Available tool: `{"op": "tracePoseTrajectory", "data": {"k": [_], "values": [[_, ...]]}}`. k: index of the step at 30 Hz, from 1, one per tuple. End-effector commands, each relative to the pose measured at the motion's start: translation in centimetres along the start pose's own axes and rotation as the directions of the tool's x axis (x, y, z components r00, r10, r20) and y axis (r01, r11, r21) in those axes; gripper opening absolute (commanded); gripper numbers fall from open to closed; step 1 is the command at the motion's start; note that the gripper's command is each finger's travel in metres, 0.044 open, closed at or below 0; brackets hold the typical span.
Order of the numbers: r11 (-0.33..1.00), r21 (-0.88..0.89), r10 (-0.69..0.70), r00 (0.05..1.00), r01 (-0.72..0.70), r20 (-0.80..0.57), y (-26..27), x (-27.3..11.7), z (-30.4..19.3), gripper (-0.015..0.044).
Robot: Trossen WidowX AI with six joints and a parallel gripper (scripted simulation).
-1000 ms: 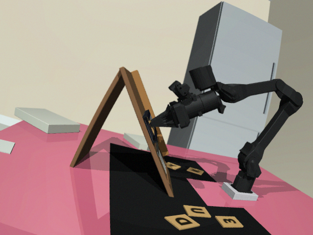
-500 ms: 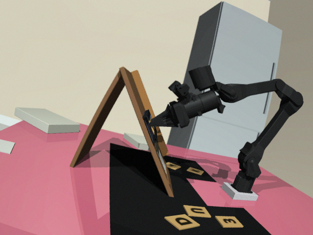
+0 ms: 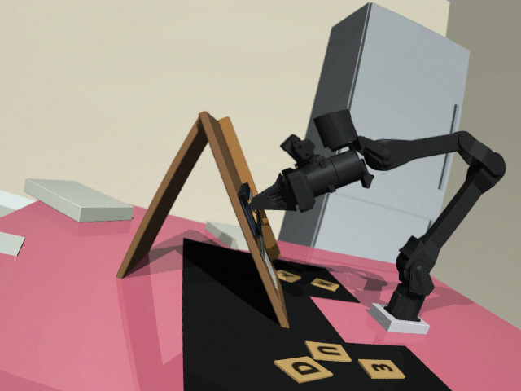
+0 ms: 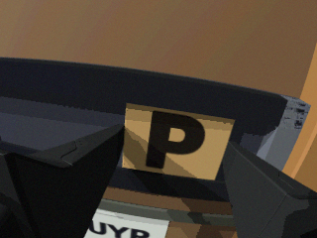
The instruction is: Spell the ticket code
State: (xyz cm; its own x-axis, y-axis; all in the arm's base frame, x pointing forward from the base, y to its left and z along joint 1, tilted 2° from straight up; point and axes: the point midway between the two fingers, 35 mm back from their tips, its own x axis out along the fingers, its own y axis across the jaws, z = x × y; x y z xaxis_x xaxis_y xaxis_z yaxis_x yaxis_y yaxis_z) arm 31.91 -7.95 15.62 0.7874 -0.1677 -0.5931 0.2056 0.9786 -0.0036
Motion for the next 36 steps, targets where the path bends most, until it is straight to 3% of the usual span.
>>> {"op": "tracePoseTrajectory", "data": {"k": [1, 26, 36], "values": [[1.000, -0.003, 0.003, 1.000, -0.003, 0.002, -0.2, 0.0, 0.1, 0.0000], [1.000, -0.004, 0.003, 1.000, -0.003, 0.002, -1.4, 0.1, 0.0, 0.0000], [1.000, -0.003, 0.002, 1.000, -0.002, 0.002, -1.3, -0.2, 0.0, 0.0263]]}}
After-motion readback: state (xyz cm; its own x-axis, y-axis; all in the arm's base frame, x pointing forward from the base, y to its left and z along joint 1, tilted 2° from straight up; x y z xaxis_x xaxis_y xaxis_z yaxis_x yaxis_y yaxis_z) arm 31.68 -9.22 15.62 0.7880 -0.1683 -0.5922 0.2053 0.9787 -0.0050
